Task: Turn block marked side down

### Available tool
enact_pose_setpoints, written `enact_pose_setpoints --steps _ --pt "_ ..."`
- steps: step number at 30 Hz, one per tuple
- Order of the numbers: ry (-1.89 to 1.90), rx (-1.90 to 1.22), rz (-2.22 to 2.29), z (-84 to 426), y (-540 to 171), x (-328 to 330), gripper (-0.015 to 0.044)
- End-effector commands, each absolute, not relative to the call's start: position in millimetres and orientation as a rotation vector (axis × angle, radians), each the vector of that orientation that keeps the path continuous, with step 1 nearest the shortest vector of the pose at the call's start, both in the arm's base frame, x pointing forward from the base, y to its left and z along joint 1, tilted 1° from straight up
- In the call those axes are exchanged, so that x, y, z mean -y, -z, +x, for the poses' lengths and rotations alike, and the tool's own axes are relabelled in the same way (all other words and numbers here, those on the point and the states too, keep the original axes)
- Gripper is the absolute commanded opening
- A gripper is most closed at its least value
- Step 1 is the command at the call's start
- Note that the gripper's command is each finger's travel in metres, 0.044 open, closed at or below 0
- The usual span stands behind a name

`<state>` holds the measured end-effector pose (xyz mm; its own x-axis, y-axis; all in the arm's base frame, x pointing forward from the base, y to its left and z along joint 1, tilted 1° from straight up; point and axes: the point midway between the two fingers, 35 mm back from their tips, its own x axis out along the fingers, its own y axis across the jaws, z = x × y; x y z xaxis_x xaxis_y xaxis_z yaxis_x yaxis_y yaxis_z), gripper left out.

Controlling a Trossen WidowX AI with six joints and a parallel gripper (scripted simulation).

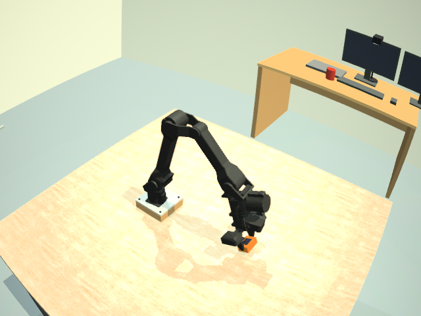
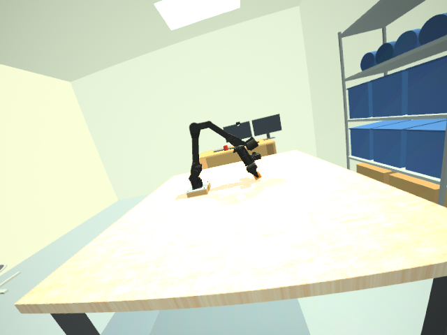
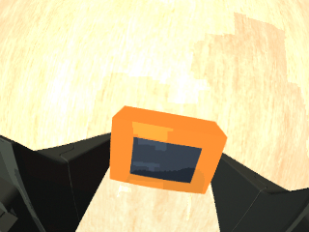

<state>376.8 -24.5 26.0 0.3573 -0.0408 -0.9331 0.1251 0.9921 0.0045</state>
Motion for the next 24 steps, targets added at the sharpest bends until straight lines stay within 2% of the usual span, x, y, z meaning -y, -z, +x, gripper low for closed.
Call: enact_pose_setpoints --steps 1,24 --pt "0.115 -1.120 0.077 376.2 -30.6 24.7 0.0000" --pt "0.120 -0.897 0.065 376.8 -22.8 24.5 0.0000"
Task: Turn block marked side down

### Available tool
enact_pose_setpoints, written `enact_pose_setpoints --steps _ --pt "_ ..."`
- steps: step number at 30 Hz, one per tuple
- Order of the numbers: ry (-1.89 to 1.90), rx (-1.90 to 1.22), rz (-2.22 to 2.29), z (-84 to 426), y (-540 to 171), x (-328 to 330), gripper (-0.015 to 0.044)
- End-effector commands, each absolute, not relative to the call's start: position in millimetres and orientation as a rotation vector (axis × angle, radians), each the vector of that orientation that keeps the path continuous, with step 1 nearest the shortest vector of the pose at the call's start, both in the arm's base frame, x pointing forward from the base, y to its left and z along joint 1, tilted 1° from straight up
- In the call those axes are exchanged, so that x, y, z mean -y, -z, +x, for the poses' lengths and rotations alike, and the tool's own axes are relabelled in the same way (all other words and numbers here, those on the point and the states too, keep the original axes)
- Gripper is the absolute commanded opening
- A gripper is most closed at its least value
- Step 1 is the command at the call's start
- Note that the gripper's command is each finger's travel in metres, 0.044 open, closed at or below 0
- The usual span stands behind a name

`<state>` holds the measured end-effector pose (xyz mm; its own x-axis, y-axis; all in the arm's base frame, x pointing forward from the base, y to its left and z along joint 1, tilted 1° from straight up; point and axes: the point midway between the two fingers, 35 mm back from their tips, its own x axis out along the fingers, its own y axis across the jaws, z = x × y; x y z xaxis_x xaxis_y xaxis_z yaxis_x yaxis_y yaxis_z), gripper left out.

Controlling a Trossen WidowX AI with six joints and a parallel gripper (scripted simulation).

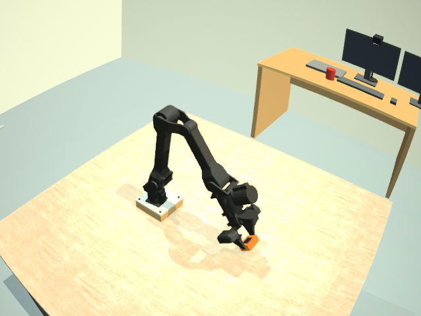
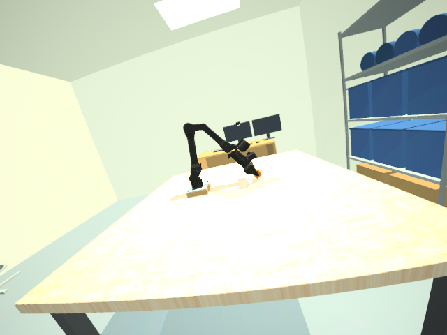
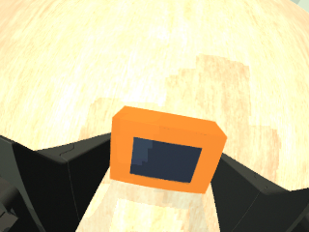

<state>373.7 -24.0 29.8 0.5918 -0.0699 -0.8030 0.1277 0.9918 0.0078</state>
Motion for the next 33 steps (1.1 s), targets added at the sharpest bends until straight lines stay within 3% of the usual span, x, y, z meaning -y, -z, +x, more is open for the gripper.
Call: enact_pose_setpoints --steps 1,33 --pt "0.120 -0.883 0.063 378.3 -20.6 24.5 0.0000" --pt "0.139 -0.433 0.021 373.9 -0.2 26.7 0.0000"
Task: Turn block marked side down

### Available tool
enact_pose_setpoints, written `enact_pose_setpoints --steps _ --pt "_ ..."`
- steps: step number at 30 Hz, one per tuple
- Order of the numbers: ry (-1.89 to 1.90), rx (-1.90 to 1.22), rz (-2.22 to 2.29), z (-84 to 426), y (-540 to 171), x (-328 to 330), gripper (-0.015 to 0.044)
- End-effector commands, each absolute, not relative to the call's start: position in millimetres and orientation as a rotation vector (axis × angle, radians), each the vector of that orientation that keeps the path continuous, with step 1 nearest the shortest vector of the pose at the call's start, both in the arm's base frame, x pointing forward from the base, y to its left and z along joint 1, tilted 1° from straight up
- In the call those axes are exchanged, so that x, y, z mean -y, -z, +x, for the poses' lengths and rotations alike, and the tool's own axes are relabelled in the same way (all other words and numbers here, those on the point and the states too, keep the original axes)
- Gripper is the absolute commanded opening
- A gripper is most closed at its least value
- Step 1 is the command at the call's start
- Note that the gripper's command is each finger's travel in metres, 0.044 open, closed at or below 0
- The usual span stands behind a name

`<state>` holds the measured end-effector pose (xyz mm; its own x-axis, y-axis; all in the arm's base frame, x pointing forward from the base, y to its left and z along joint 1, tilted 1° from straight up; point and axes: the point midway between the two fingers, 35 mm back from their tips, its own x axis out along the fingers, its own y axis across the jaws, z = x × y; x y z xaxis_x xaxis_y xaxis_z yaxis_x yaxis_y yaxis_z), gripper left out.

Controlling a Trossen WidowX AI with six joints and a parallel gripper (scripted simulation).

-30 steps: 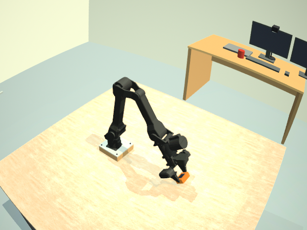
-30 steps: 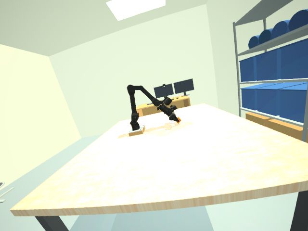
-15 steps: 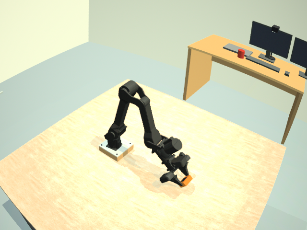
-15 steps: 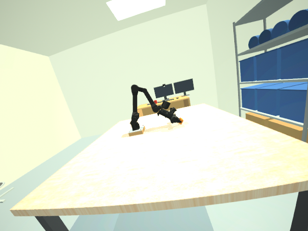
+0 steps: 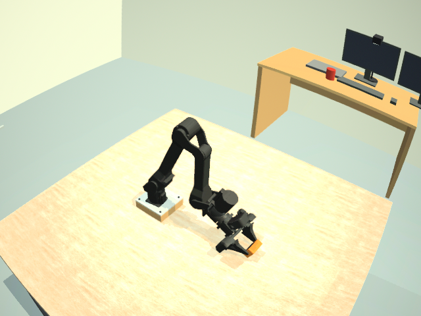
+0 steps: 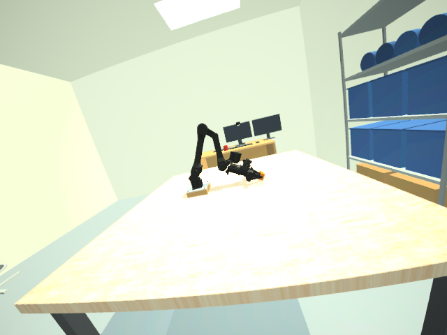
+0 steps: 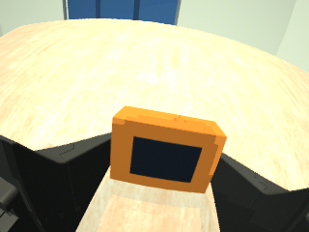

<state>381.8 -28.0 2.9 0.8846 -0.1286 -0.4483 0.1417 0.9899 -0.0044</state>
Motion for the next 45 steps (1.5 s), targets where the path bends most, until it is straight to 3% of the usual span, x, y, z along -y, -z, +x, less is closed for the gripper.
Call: enact_pose_setpoints --steps 1,25,41,45 --pt "0.138 -0.420 0.023 372.3 -0.6 26.1 0.0000" --pt "0.131 -0.354 0.031 366.1 -6.1 23.7 0.0000" --pt "0.131 -0.354 0.031 366.1 -6.1 23.7 0.0420" --pt "0.131 -0.354 0.031 366.1 -6.1 23.7 0.0440"
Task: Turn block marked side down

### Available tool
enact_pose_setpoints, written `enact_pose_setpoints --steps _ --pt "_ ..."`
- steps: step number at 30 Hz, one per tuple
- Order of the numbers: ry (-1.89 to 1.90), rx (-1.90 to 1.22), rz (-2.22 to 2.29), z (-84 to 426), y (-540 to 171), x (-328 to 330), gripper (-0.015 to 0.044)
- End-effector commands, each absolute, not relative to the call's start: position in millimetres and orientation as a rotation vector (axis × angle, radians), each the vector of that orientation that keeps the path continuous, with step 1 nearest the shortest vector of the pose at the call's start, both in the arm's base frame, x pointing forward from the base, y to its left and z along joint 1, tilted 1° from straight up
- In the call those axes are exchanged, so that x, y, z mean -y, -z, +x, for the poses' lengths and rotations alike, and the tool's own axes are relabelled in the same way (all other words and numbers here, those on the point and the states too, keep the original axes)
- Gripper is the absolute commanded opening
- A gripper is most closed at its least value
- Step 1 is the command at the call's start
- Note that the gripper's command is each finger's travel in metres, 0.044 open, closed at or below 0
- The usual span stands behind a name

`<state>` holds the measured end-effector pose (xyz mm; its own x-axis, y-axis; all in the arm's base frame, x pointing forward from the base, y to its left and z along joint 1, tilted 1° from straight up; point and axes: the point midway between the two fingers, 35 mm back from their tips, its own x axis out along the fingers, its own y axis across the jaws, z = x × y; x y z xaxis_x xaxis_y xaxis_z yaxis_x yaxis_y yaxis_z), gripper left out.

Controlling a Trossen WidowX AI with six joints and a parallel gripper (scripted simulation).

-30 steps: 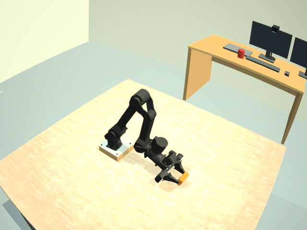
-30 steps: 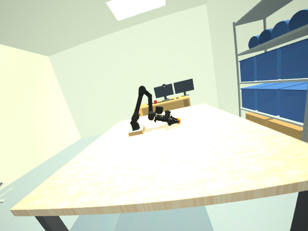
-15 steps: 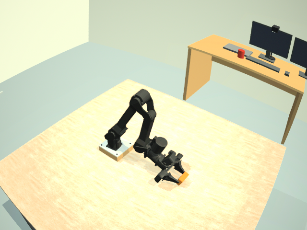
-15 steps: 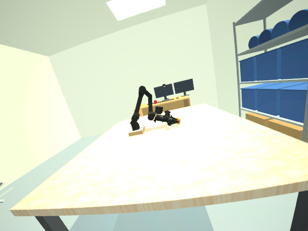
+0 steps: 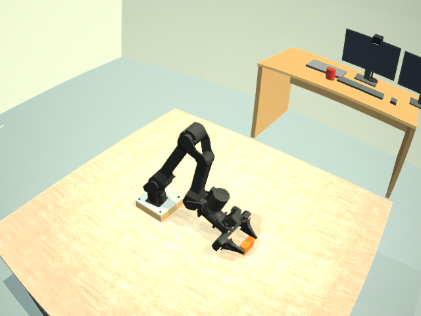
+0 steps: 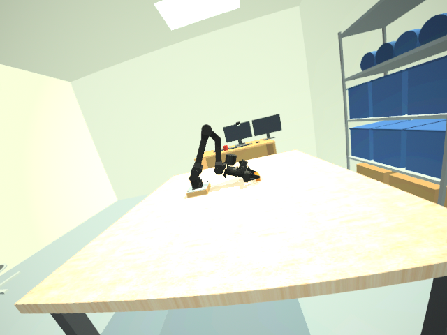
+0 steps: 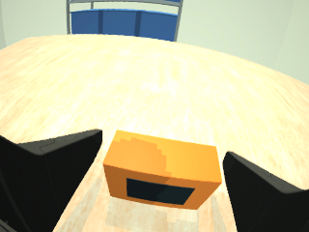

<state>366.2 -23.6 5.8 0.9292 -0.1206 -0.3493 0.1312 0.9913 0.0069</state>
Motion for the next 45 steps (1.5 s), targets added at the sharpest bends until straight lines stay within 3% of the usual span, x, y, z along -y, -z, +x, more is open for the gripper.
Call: enact_pose_setpoints --steps 1,31,45 --pt "0.131 -0.354 0.031 366.1 -6.1 23.7 0.0440" --pt "0.130 -0.359 0.030 366.8 -6.1 23.6 0.0440" --pt "0.106 -0.784 0.052 370.8 -53.4 20.9 0.0440"
